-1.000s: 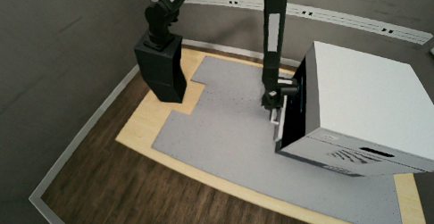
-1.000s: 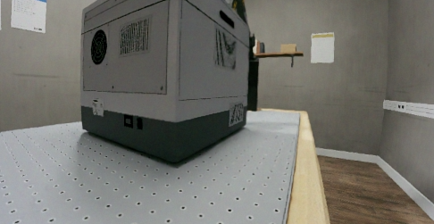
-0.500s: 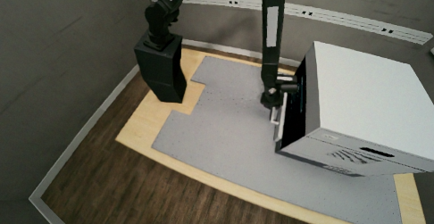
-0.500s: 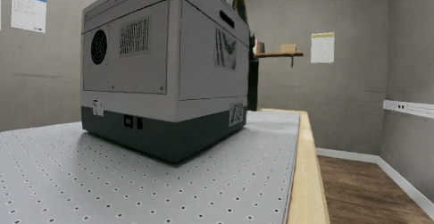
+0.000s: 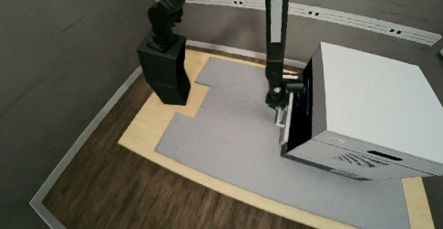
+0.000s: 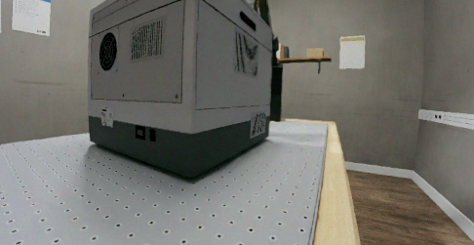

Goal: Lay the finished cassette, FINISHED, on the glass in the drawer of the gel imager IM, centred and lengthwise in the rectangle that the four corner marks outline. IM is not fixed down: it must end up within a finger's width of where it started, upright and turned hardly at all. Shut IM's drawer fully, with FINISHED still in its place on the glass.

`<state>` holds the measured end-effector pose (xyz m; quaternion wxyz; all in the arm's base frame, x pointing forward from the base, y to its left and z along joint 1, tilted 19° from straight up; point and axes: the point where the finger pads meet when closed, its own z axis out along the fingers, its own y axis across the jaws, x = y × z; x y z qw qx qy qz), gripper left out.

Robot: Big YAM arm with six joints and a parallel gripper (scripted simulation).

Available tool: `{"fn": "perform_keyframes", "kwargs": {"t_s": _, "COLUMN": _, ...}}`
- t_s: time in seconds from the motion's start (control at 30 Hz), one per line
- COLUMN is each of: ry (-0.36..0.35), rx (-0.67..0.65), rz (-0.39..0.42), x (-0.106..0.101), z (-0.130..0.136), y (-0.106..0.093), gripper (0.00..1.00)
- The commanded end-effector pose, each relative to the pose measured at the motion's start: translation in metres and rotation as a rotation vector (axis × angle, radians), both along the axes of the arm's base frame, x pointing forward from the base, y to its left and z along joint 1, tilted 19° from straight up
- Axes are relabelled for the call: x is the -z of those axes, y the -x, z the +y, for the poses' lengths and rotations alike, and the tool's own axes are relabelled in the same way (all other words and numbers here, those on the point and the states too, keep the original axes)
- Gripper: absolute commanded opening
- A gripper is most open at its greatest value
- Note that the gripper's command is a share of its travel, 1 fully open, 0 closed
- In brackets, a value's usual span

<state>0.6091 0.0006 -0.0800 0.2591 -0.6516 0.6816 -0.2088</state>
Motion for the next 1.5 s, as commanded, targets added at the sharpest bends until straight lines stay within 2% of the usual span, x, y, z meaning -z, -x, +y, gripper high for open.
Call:
{"fn": "perform_keyframes", "kwargs": {"t_s": 0.0, "ry": 0.003, "rx": 0.004, "rz": -0.010, "x": -0.015, "z": -0.008, "y": 0.002, "gripper": 0.31}}
{"fn": "perform_keyframes", "kwargs": {"t_s": 0.13, "ry": 0.003, "rx": 0.003, "rz": -0.010, "x": -0.018, "z": -0.007, "y": 0.004, "gripper": 0.31}}
{"fn": "perform_keyframes", "kwargs": {"t_s": 0.17, "ry": 0.002, "rx": 0.003, "rz": 0.004, "x": -0.008, "z": -0.007, "y": 0.007, "gripper": 0.31}}
{"fn": "perform_keyframes", "kwargs": {"t_s": 0.23, "ry": 0.002, "rx": 0.003, "rz": 0.004, "x": -0.008, "z": -0.007, "y": 0.007, "gripper": 0.31}}
{"fn": "perform_keyframes", "kwargs": {"t_s": 0.27, "ry": 0.002, "rx": 0.003, "rz": 0.015, "x": -0.001, "z": -0.007, "y": 0.008, "gripper": 0.31}}
{"fn": "perform_keyframes", "kwargs": {"t_s": 1.47, "ry": 0.002, "rx": 0.003, "rz": 0.013, "x": -0.002, "z": -0.007, "y": 0.007, "gripper": 0.31}}
